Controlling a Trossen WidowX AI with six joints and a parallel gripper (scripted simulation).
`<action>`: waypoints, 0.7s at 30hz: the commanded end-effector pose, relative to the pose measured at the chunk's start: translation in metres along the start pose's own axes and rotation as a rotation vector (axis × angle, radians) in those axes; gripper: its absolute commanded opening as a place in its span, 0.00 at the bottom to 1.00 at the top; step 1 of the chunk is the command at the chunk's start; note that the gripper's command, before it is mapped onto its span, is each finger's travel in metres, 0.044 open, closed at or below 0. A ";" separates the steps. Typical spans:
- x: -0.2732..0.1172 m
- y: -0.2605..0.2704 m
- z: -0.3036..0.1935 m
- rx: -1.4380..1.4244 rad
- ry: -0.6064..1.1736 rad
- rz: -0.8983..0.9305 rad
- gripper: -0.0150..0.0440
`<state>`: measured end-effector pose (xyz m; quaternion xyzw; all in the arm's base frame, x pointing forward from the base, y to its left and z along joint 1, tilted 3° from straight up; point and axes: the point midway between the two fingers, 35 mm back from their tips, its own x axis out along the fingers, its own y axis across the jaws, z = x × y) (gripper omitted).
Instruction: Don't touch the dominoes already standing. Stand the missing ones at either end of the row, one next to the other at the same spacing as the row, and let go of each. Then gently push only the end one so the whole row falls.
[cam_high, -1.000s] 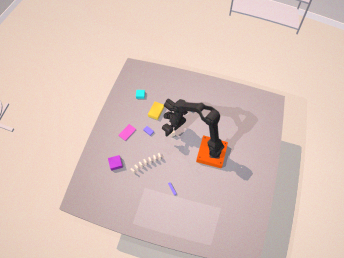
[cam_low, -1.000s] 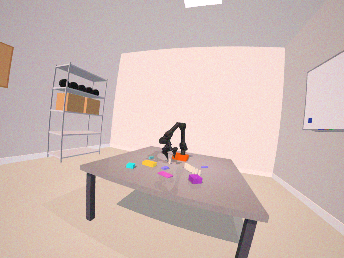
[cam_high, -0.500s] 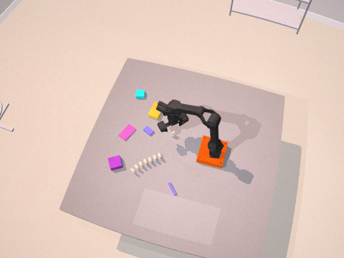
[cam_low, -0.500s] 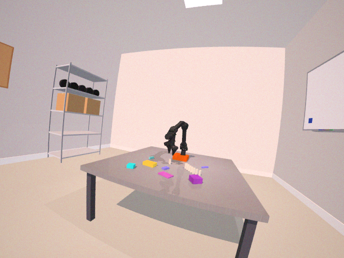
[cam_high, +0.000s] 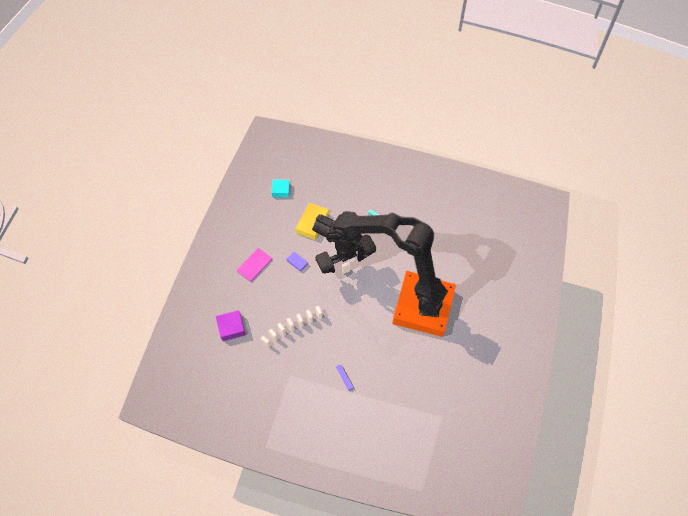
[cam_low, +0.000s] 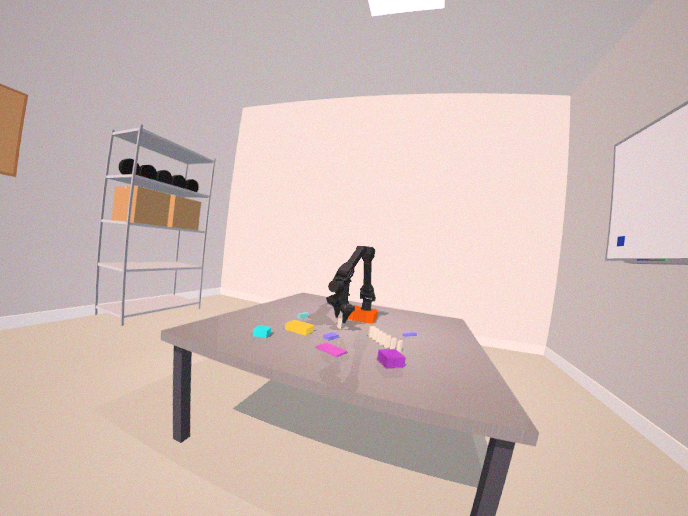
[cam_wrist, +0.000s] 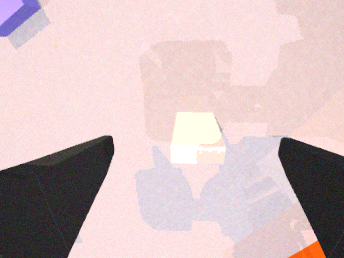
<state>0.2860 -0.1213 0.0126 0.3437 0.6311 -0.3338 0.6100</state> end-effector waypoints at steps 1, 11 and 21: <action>0.006 -0.001 0.000 0.005 -0.003 -0.002 1.00; 0.015 -0.001 0.000 0.005 -0.003 -0.002 0.87; 0.015 -0.001 0.000 0.005 -0.003 -0.002 0.44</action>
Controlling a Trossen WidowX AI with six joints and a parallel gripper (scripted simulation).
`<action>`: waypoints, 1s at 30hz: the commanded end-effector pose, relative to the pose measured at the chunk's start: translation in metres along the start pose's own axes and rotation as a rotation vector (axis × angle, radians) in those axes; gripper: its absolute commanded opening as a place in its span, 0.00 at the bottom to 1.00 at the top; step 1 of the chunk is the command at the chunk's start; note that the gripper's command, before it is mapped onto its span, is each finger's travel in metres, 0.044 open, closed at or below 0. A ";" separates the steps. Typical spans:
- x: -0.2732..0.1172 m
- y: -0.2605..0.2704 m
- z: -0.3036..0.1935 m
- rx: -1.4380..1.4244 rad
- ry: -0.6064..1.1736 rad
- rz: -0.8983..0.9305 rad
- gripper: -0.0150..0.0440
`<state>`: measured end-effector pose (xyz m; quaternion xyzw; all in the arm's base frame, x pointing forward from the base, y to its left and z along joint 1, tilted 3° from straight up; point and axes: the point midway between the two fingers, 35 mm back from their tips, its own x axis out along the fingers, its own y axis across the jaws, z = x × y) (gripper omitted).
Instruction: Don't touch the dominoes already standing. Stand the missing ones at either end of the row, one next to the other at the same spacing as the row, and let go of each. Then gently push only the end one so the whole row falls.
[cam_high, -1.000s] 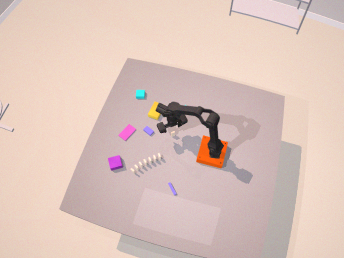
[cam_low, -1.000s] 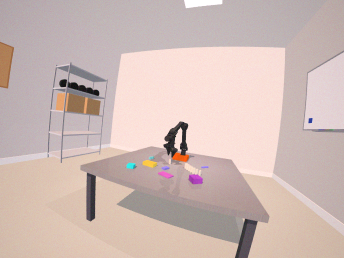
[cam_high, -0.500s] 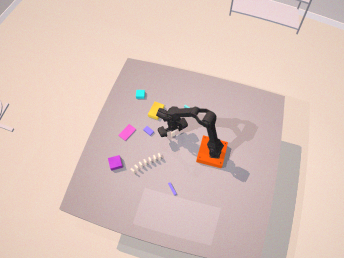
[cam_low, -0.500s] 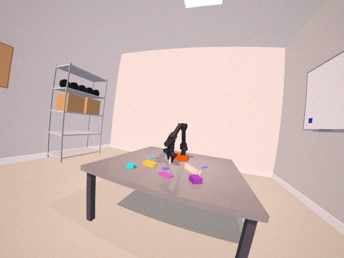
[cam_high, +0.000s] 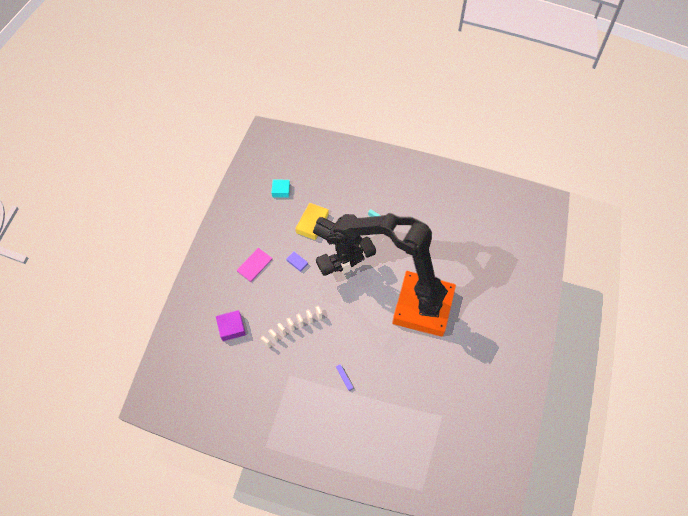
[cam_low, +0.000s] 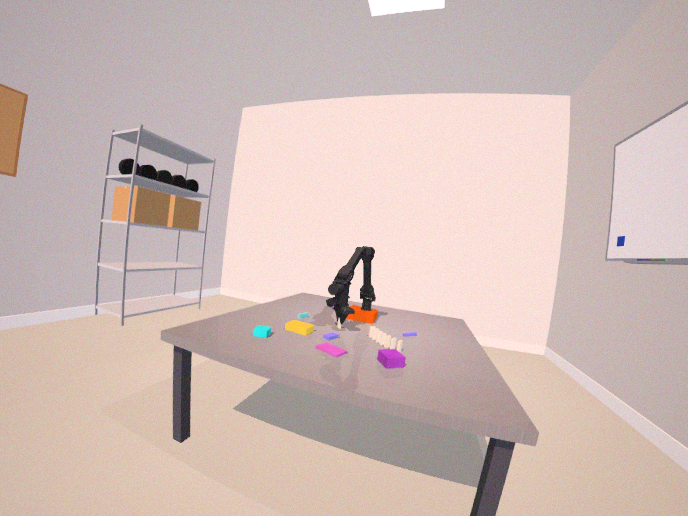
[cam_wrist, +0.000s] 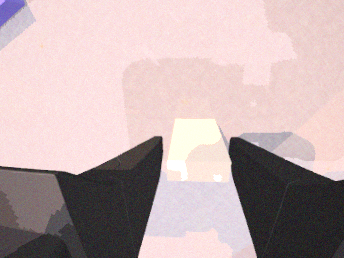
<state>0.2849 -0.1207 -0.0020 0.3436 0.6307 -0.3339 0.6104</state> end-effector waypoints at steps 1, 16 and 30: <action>0.000 0.000 0.000 0.005 -0.002 -0.002 0.44; -0.081 0.002 0.010 -0.018 -0.024 0.001 0.44; -0.135 0.042 -0.027 -0.494 -0.001 0.003 0.44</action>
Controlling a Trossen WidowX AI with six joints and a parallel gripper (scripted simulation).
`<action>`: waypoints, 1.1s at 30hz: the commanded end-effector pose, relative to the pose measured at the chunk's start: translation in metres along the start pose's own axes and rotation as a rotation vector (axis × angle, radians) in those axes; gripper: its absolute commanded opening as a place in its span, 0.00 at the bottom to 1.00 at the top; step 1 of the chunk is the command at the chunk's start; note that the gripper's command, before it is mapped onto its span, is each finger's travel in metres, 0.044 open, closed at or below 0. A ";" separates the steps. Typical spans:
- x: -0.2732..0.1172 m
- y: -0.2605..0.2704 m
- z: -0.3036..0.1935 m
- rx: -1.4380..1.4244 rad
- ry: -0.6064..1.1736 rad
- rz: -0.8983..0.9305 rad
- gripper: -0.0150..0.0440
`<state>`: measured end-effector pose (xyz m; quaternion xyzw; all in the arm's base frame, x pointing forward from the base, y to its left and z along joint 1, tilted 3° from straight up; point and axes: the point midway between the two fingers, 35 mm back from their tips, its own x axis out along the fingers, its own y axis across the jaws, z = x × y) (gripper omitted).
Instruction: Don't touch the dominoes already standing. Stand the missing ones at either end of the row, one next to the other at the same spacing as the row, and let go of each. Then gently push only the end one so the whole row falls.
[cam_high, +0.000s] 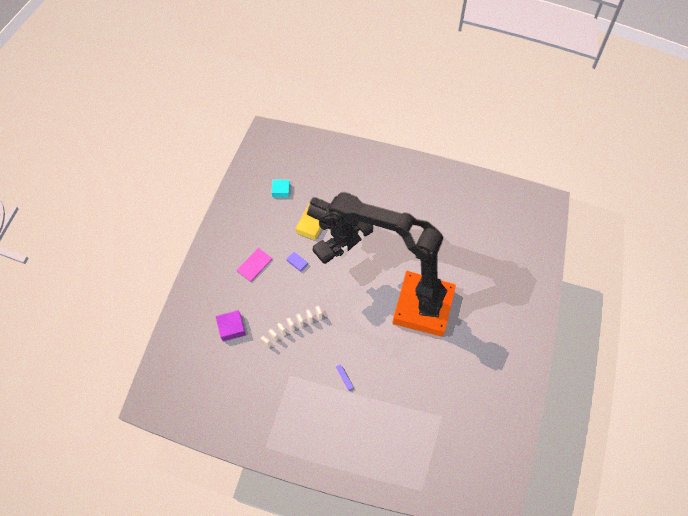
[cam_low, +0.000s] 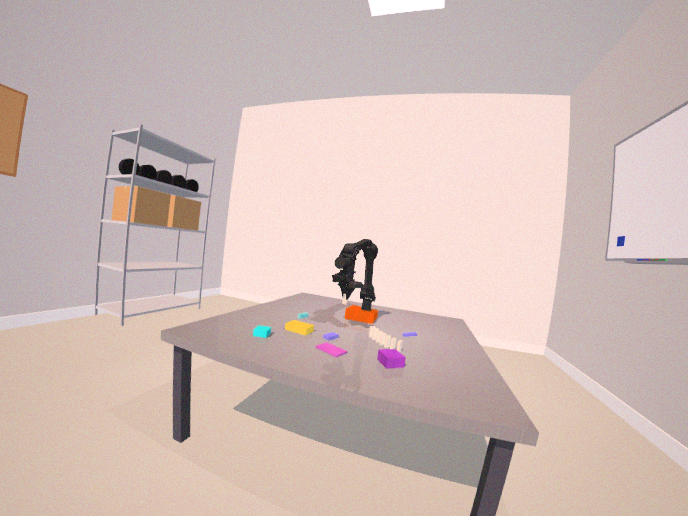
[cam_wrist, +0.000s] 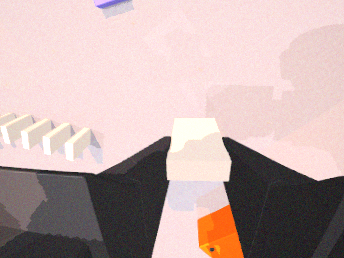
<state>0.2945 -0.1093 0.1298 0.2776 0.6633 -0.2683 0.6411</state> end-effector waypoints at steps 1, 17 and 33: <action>-0.004 0.044 -0.019 -0.430 -0.005 0.008 0.44; -0.005 0.119 -0.077 -1.351 -0.008 0.014 0.44; 0.057 0.126 -0.072 -1.351 -0.008 0.014 0.44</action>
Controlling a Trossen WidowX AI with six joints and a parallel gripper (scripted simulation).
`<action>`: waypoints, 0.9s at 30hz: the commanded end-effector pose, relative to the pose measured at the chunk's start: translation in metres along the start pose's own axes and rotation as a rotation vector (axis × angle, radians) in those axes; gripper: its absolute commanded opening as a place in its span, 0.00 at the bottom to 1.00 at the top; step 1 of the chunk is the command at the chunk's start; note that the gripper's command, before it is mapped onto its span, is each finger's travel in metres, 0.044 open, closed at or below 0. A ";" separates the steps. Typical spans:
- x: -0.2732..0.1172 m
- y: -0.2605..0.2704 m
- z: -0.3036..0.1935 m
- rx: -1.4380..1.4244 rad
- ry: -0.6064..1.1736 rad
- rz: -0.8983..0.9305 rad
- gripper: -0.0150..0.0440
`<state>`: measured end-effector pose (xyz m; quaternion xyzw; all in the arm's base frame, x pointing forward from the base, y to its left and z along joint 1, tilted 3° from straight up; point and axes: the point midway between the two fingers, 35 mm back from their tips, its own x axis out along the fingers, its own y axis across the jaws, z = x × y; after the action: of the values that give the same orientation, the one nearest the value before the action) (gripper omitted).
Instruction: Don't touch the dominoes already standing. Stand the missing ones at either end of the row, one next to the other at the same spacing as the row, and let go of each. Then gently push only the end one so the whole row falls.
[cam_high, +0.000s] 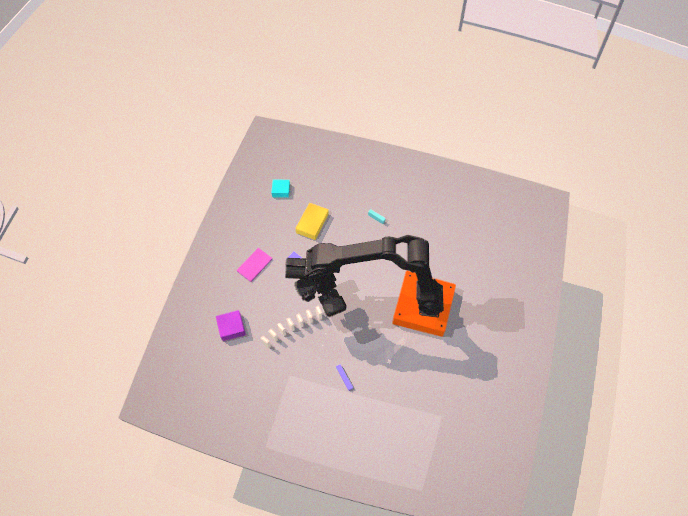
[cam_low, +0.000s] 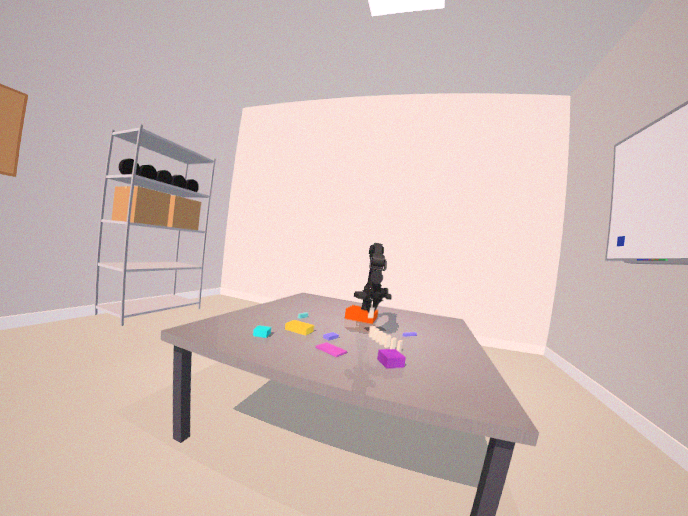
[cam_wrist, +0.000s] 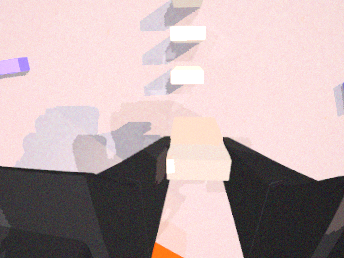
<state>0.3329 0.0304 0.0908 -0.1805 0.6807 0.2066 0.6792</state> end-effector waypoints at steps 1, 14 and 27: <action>0.020 0.000 0.000 -0.003 0.001 0.003 0.44; 0.083 0.004 -0.007 -0.004 0.002 0.003 0.44; 0.084 0.005 -0.007 -0.004 0.002 0.003 0.48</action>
<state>0.3232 0.0329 0.0072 -0.1832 0.6814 0.2099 0.6768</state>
